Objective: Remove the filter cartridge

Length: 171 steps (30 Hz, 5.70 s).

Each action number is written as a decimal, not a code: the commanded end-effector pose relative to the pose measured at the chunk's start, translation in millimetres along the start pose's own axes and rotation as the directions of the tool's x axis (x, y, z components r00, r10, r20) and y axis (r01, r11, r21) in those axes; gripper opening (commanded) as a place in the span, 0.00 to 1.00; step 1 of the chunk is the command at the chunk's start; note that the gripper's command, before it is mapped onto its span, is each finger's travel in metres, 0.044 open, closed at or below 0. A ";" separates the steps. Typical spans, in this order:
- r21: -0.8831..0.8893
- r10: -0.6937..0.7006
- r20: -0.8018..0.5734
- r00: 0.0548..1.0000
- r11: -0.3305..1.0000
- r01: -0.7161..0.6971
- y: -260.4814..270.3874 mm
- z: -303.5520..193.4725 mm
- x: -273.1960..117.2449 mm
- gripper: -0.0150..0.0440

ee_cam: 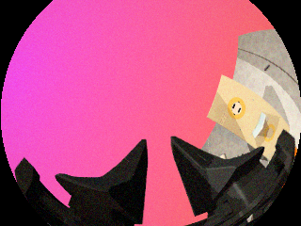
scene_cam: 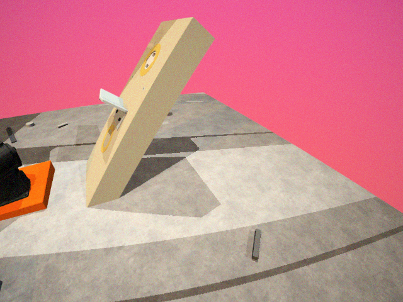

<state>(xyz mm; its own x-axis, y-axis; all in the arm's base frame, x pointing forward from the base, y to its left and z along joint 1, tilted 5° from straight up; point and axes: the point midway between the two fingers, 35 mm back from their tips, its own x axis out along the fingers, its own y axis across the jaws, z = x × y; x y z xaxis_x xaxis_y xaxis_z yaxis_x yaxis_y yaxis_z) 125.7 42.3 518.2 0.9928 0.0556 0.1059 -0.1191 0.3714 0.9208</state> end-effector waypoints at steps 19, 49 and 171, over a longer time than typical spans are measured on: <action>-0.938 -0.343 -0.045 0.938 0.338 0.078 -124.8 42.2 84.5 0.44; -0.398 -0.692 -0.086 0.716 -0.635 -0.662 -233.5 -26.1 138.7 0.44; -0.398 -0.688 -0.084 0.721 -0.640 -0.657 -280.4 -32.5 188.8 0.44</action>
<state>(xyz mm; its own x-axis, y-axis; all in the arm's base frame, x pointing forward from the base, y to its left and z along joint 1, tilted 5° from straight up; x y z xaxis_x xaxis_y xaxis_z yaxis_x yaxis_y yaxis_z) 344.0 -21.5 269.5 0.7960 -0.1423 -0.5883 -0.5798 0.0998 -0.8086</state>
